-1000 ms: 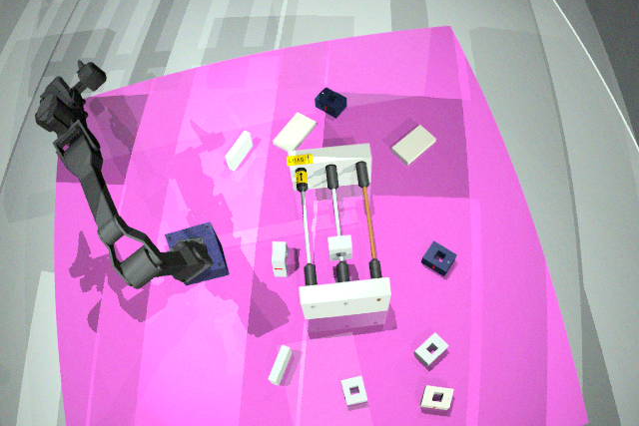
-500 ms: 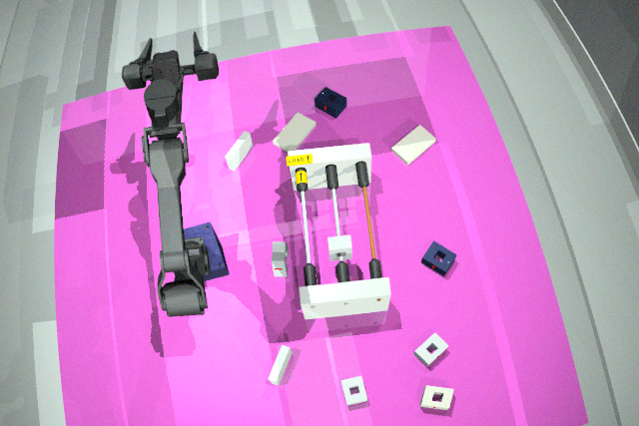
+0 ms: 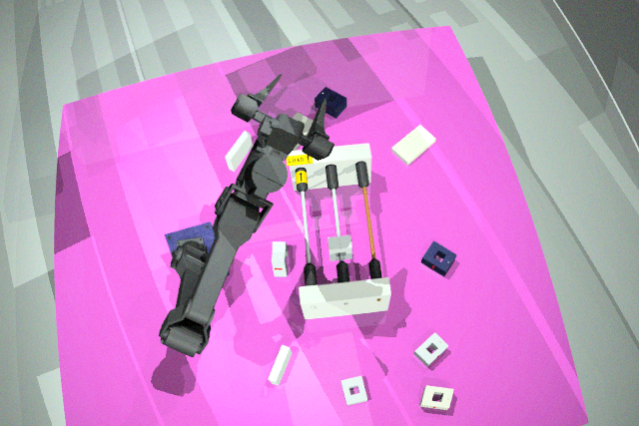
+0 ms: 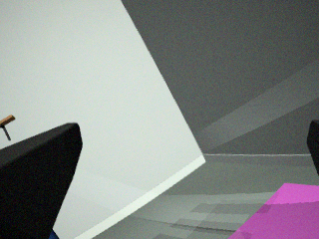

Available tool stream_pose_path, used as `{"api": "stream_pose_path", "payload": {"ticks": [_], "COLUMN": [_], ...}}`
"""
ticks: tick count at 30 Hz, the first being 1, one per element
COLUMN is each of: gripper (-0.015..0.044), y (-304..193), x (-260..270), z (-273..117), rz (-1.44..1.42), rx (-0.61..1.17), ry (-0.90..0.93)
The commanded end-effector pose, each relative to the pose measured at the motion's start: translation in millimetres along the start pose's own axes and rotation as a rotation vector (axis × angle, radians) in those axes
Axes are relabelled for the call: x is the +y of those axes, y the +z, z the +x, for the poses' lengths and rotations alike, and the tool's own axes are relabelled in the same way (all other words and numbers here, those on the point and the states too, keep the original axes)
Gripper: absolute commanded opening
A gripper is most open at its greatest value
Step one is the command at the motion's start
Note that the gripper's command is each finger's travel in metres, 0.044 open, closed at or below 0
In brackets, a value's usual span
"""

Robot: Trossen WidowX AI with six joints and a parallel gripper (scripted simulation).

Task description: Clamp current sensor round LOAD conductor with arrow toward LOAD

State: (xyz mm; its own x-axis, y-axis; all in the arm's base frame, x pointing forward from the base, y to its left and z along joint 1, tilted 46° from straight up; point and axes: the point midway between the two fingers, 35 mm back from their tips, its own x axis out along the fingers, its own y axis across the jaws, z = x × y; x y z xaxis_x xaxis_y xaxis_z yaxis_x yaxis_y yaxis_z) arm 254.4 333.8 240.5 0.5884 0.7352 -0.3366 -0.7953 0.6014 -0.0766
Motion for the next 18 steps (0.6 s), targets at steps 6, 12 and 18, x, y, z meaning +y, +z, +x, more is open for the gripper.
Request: {"api": "stream_pose_path", "payload": {"ticks": [6,12,18], "gripper": [0.0440,0.0440,0.0440], "y": [5.5,-1.6,-14.7], "x": [-127.9,-201.5,-248.9], "z": [-66.4,-136.5,-218.0], "rz": [0.089,0.161,0.202], "rx": [-0.118,-0.213,-0.309], "ry": [-0.314,-0.577,-0.846]}}
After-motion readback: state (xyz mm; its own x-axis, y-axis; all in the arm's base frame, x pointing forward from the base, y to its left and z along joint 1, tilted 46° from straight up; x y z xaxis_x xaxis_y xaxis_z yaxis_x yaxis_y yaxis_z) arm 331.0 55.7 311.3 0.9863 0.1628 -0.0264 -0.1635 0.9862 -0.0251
